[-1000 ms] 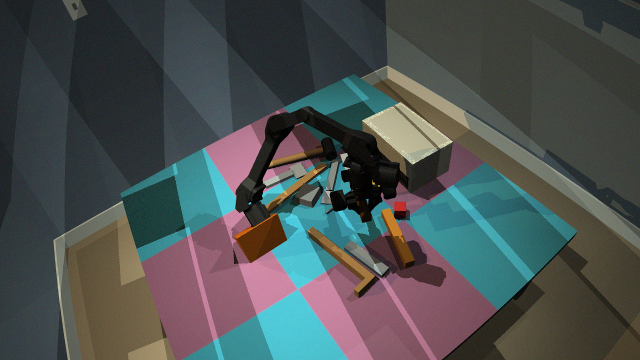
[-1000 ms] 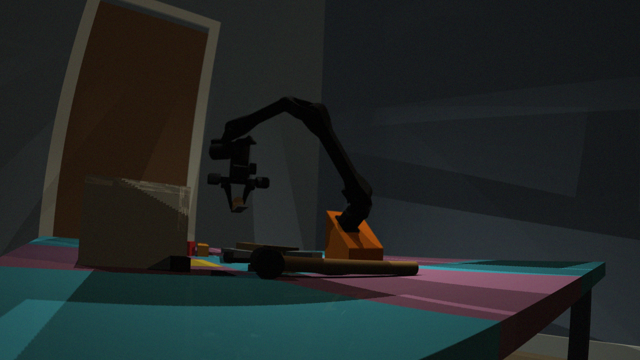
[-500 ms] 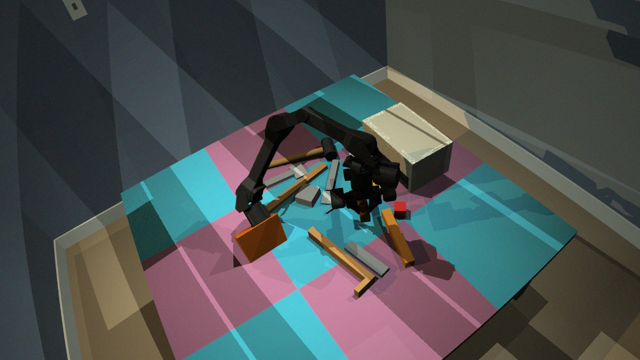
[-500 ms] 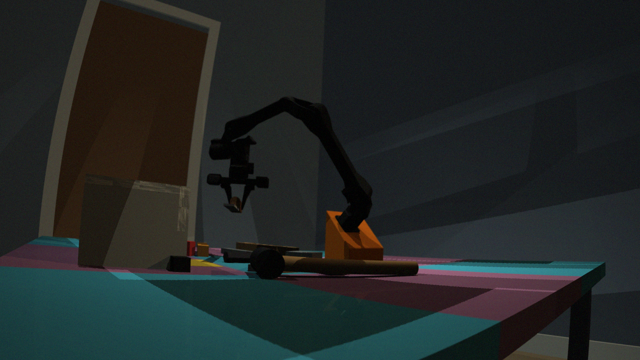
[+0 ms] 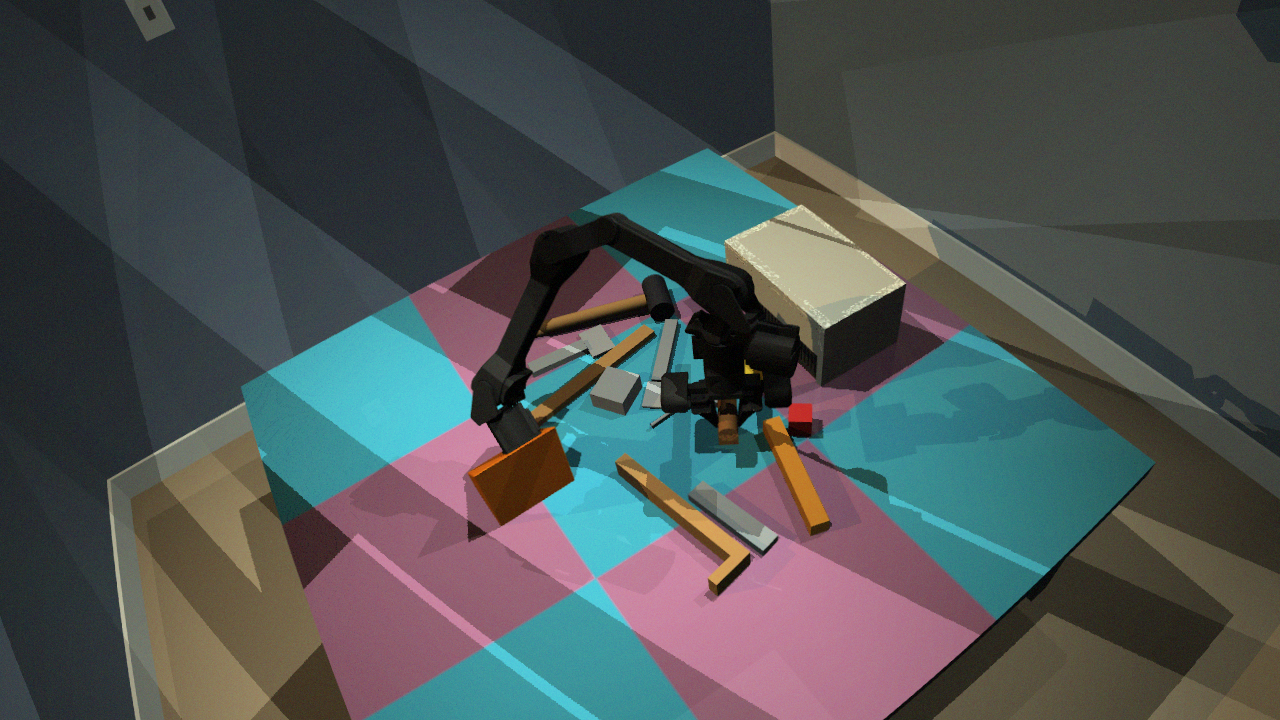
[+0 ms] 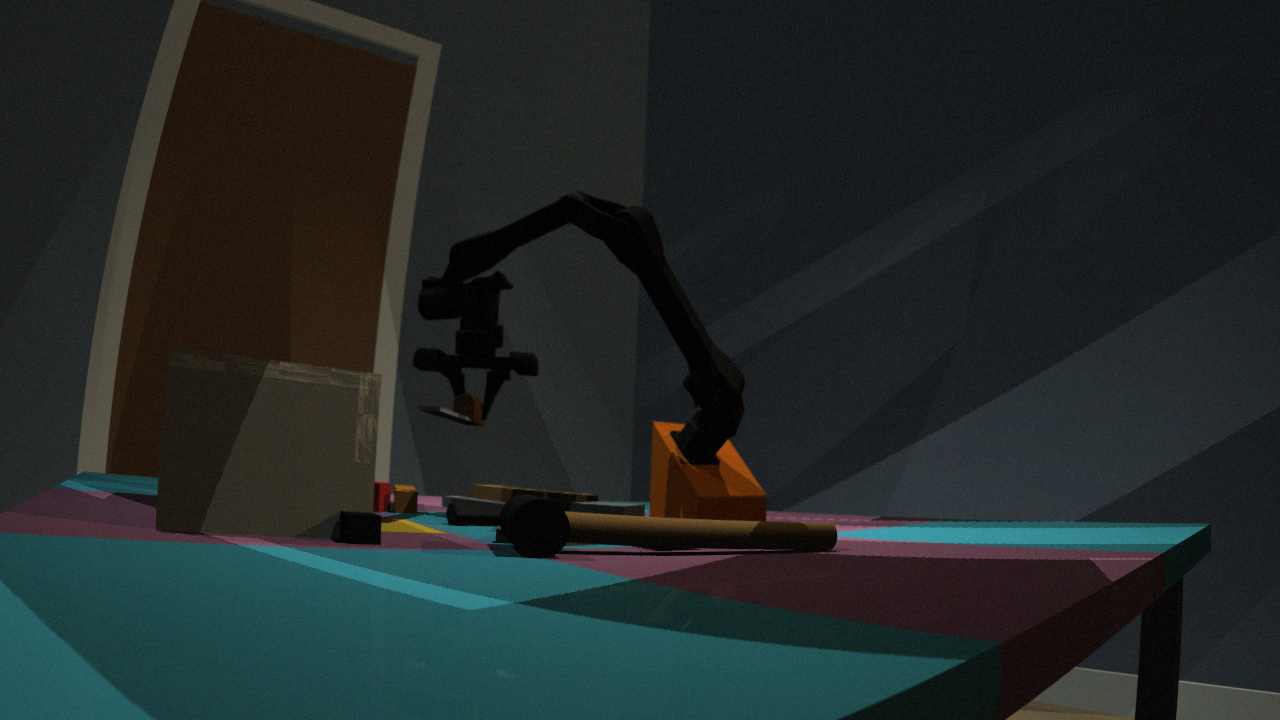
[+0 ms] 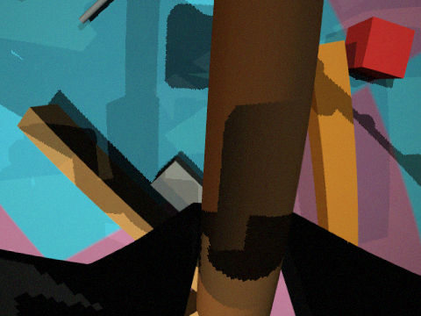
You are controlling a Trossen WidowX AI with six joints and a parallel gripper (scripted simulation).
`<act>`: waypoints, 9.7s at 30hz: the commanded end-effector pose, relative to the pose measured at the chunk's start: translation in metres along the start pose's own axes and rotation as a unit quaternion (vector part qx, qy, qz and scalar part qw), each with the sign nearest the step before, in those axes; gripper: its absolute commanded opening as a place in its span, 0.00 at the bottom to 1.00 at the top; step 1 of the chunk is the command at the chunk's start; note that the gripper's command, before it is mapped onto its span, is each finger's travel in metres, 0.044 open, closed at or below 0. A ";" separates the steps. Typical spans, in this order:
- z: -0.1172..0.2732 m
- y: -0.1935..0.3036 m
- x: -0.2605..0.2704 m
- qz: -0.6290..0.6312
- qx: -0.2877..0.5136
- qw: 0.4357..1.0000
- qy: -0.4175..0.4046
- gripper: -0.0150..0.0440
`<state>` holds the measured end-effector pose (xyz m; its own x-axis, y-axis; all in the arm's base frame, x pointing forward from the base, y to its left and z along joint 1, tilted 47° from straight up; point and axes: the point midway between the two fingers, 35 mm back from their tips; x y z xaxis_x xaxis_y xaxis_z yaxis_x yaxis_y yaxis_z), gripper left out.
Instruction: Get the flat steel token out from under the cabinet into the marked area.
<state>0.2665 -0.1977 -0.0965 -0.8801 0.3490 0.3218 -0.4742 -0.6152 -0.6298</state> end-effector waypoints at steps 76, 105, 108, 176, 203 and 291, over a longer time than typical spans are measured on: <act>0.002 0.000 0.001 -0.310 -0.004 0.951 0.001 0.25; 0.001 0.003 0.011 -0.324 -0.004 0.946 0.001 0.25; 0.001 0.004 0.011 -0.313 -0.004 0.950 0.001 0.25; 0.001 0.004 0.013 -0.052 -0.004 0.999 0.002 0.25; 0.001 0.005 0.013 0.053 -0.003 0.999 0.003 0.25; 0.001 0.006 0.014 0.387 -0.002 0.922 0.003 0.25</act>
<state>0.2511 -0.1964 -0.0960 -0.9621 -0.1793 -0.2055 0.2720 -0.6836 -0.6773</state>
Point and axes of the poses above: the point midway between the two fingers, 35 mm back from their tips, its own z axis back along the fingers, its own x axis across the jaws, y = z × x, and after that the axes turned 9 degrees about z, right-handed
